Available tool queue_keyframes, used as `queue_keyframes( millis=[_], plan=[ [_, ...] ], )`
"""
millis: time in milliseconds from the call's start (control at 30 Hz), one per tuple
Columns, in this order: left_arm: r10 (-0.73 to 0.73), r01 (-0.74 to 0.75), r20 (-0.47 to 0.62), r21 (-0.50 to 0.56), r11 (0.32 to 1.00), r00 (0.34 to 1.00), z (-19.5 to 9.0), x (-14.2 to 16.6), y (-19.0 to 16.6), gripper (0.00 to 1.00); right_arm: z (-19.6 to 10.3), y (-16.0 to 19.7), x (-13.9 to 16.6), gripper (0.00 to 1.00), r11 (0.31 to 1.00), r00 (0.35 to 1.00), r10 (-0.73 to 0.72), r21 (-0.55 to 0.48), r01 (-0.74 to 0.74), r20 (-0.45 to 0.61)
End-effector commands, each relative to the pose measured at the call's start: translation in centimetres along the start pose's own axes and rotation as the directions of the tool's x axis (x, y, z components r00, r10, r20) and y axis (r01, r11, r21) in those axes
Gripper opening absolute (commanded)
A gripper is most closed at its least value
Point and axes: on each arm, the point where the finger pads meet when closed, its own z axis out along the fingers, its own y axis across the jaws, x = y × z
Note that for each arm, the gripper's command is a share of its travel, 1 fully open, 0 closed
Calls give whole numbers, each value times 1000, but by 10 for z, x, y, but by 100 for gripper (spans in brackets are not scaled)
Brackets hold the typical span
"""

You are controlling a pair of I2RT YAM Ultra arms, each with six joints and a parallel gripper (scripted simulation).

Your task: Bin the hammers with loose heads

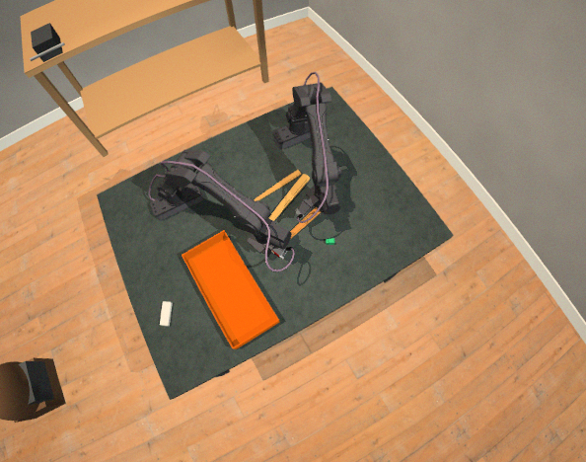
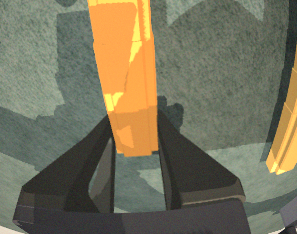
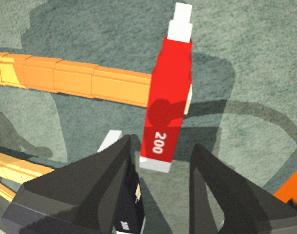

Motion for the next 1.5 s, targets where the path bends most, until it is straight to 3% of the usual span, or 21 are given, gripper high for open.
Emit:
queue_keyframes(
  millis=[0, 433, 600, 633, 800, 933, 1267, 1467],
  plan=[
    [1, -1, 3, -14, 1000, 1000, -6, 1, 3, 21, -24, 0, -14, 41, 1000, 998, -3, -15, 3, 57],
    [1, -1, 3, -14, 1000, 1000, -6, 1, 3, 21, -44, 1, -16, 41, 1000, 998, 0, -21, 2, 68],
    [1, -1, 3, -14, 1000, 1000, -6, 1, 3, 21, -64, 1, -14, 98, 1000, 998, -1, -29, 3, 66],
    [1, -1, 3, -14, 1000, 1000, -6, 1, 3, 21, -70, 1, -14, 100, 1000, 998, -1, -29, 3, 66],
    [1, -1, 3, -14, 1000, 1000, -6, 1, 3, 21, -86, 0, -13, 100, 1000, 998, -1, -21, 3, 68],
    [1, -1, 3, -14, 1000, 1000, -6, 1, 3, 21, -68, 3, -4, 100, 1000, 1000, -8, 0, 8, 28],
    [1, -1, 3, -14, 1000, 1000, -6, 1, 3, 21, -63, 7, -7, 100, 994, 995, -98, -38, 100, 33],
    [1, -1, 3, -14, 1000, 1000, -6, 1, 3, 21, -51, 6, -15, 100, 909, 915, -394, -110, 402, 84]
  ],
)
